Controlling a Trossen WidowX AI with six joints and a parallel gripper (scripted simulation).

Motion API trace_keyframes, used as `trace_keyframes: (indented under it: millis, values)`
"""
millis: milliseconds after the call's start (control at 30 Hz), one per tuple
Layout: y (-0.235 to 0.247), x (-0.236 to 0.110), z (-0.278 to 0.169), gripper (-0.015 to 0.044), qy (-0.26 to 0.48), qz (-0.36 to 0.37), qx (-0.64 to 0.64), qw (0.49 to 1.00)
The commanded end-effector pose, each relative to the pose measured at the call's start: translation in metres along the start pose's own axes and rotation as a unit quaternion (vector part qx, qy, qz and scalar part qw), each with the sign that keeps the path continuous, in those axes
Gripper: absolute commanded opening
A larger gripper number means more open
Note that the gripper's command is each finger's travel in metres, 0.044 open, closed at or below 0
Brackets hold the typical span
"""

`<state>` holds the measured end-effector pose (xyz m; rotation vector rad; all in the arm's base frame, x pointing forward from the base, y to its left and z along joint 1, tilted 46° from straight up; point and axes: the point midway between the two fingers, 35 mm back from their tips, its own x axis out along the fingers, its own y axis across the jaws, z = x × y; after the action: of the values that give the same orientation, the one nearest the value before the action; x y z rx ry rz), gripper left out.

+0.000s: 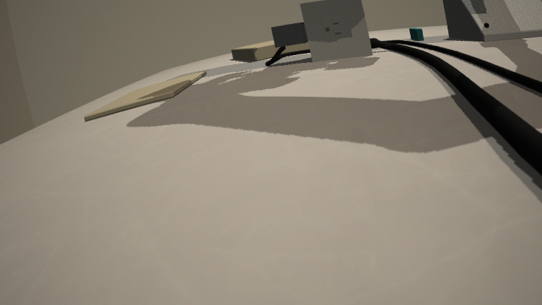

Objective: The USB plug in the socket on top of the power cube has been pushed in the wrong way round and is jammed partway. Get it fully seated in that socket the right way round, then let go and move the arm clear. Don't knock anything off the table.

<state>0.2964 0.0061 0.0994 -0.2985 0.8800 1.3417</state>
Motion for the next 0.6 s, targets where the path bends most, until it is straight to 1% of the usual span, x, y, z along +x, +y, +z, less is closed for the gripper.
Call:
trace_keyframes:
  millis: [0,267,567]
  values:
    - [0.0001,0.0002,-0.0003,0.0000,0.000,0.000,0.044,0.999]
    - [0.0001,0.0002,-0.0003,0.0000,0.000,0.000,0.148,0.989]
    - [0.0001,0.0002,-0.0003,0.0000,0.000,0.000,0.263,0.965]
